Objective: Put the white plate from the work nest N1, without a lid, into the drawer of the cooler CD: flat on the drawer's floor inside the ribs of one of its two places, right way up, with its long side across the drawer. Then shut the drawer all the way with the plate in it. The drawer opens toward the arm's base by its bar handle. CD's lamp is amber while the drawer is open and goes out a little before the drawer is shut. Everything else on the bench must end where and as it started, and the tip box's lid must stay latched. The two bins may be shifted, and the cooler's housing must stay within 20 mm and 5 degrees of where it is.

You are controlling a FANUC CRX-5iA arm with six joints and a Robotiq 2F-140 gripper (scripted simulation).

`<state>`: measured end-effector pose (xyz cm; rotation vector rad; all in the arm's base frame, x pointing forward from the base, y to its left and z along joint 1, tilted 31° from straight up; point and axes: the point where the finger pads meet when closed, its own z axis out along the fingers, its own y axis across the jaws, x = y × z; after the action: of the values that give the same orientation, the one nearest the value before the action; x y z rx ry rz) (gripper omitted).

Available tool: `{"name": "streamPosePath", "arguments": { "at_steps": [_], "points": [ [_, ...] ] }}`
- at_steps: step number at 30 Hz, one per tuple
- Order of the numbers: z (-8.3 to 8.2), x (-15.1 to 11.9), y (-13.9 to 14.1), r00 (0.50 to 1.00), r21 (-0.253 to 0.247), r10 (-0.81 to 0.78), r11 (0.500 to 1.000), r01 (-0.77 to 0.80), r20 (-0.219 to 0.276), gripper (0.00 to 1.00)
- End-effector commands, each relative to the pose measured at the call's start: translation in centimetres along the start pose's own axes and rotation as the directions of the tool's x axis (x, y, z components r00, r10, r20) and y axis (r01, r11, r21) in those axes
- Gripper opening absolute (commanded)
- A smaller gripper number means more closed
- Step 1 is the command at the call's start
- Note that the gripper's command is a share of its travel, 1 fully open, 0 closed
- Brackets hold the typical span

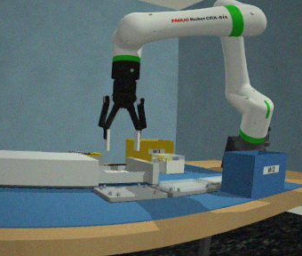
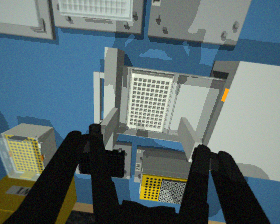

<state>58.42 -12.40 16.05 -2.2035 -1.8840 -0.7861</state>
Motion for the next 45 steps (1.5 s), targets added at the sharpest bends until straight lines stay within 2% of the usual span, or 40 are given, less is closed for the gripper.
{"name": "streamPosePath", "arguments": {
  "at_steps": [1, 32, 45],
  "points": [
    [-0.4, 0.0, 0.0, 1.000, 0.000, 0.000, 1.000, 0.000, 0.000, 0.66],
    [-4.0, 0.0, 0.0, 1.000, 0.000, 0.000, 1.000, 0.000, 0.000, 0.66],
    [-4.0, 0.0, 0.0, 1.000, 0.000, 0.000, 1.000, 0.000, 0.000, 0.66]
  ]
}}
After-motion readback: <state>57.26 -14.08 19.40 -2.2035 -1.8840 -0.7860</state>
